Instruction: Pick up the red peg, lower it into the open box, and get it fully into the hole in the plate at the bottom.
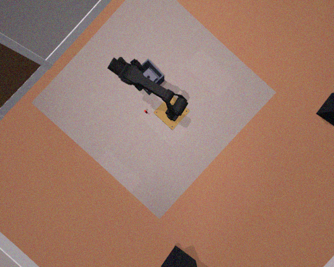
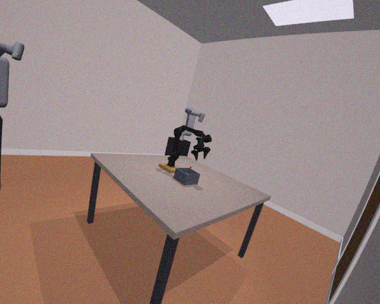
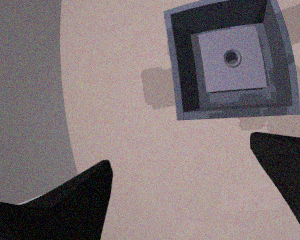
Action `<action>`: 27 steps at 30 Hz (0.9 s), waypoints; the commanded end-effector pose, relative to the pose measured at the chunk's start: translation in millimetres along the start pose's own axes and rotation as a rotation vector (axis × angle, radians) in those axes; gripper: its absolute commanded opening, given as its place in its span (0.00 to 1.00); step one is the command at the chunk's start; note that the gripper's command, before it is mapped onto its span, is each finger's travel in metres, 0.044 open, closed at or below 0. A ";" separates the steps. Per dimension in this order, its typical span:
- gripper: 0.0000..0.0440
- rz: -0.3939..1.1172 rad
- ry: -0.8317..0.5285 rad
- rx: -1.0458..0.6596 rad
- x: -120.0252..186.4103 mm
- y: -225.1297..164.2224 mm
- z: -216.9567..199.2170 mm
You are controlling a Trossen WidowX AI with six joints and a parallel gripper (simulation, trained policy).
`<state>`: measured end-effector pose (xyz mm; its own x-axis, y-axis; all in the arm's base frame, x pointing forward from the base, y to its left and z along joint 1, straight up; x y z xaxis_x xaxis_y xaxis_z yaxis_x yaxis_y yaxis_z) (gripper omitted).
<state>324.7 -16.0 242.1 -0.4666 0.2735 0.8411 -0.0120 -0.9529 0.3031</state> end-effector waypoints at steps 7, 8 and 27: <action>1.00 0.127 -0.151 0.231 8.0 -56.0 -54.0; 1.00 0.140 -0.168 0.257 8.7 -61.7 -60.7; 1.00 0.276 -0.331 0.559 -20.0 -127.2 -147.6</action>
<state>209.2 79.3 131.4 -0.1116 0.1395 0.9839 0.5489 -0.8167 0.1781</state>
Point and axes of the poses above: the point midway between the two fingers, 35 mm back from their tips, its own x axis back along the fingers, its own z axis across the jaws, y = z × x, the point moved 2 cm from there along x, back along the fingers, and after that the axes turned 13 degrees about x, right-handed, at the moved point
